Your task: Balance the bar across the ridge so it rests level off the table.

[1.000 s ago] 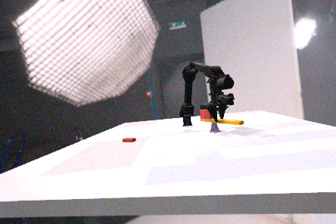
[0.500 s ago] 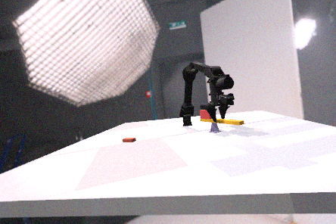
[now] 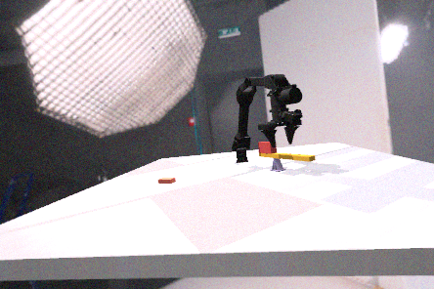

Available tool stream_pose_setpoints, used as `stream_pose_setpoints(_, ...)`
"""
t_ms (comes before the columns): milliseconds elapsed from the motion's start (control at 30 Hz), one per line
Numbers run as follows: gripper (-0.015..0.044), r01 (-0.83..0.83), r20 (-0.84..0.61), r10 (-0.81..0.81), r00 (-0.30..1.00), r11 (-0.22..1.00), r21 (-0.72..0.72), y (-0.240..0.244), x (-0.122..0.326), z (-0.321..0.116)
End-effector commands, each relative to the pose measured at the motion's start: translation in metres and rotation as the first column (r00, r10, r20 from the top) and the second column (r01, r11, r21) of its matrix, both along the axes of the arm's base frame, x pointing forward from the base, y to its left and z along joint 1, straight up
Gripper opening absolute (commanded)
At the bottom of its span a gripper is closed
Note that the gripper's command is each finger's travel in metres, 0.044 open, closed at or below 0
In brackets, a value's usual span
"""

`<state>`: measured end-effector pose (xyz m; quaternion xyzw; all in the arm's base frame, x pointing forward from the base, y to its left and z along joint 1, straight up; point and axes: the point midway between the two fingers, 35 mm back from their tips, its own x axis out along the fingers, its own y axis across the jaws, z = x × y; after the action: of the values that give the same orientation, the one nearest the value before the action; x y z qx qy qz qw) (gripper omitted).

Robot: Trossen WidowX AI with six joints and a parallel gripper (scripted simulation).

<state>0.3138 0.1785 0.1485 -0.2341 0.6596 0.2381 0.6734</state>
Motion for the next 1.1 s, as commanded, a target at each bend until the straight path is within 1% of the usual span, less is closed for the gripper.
stream_pose_setpoints(0, 0.0440, 0.000, 0.014, -0.001, 1.000, 1.000, 0.009, -0.0019, -0.0036, 0.0491)
stream_pose_setpoints(67, 0.0440, 0.000, 0.014, -0.001, 1.000, 1.000, 0.009, -0.0027, -0.0050, 0.0560)
stream_pose_setpoints(1067, 0.0440, 0.000, 0.014, -0.001, 1.000, 1.000, 0.009, -0.0027, -0.0050, 0.0560)
